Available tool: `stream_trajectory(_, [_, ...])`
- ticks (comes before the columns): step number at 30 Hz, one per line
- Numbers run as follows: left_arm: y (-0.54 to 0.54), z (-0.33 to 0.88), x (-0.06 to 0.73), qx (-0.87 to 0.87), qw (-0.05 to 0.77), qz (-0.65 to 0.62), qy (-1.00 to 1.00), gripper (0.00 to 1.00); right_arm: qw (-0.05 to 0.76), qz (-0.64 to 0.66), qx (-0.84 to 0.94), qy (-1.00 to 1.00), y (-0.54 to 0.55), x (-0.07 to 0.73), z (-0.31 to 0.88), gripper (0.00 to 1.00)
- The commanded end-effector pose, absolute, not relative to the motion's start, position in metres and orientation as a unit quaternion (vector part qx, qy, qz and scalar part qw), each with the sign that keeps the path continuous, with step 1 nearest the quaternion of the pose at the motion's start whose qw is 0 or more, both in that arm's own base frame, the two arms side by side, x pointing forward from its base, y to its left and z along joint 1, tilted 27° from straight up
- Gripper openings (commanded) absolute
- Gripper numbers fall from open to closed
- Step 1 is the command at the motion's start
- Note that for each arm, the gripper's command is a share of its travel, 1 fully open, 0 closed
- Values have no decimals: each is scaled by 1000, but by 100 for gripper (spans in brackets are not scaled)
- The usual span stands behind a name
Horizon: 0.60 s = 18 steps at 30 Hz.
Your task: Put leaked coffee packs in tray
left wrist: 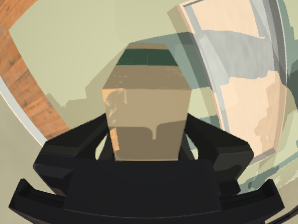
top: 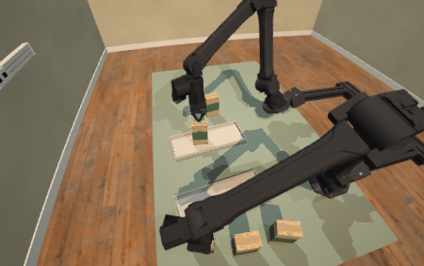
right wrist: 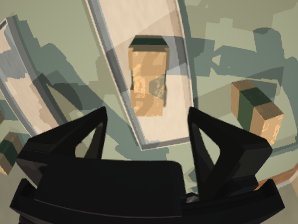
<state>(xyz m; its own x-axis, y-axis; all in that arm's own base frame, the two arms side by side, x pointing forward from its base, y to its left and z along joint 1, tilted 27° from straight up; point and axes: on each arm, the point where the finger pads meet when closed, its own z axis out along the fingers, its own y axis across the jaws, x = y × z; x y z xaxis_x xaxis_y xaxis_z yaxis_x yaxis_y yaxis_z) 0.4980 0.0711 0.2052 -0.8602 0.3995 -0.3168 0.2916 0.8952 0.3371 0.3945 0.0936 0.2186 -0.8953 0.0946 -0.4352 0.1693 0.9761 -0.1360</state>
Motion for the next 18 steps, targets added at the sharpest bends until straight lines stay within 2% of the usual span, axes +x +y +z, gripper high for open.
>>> stream_trajectory(1, [78, 204, 505, 182, 191, 141, 954, 23, 232, -79, 71, 967, 95, 400, 233, 76])
stream_trajectory(18, [78, 204, 505, 182, 191, 141, 954, 23, 232, -79, 71, 967, 95, 400, 233, 76])
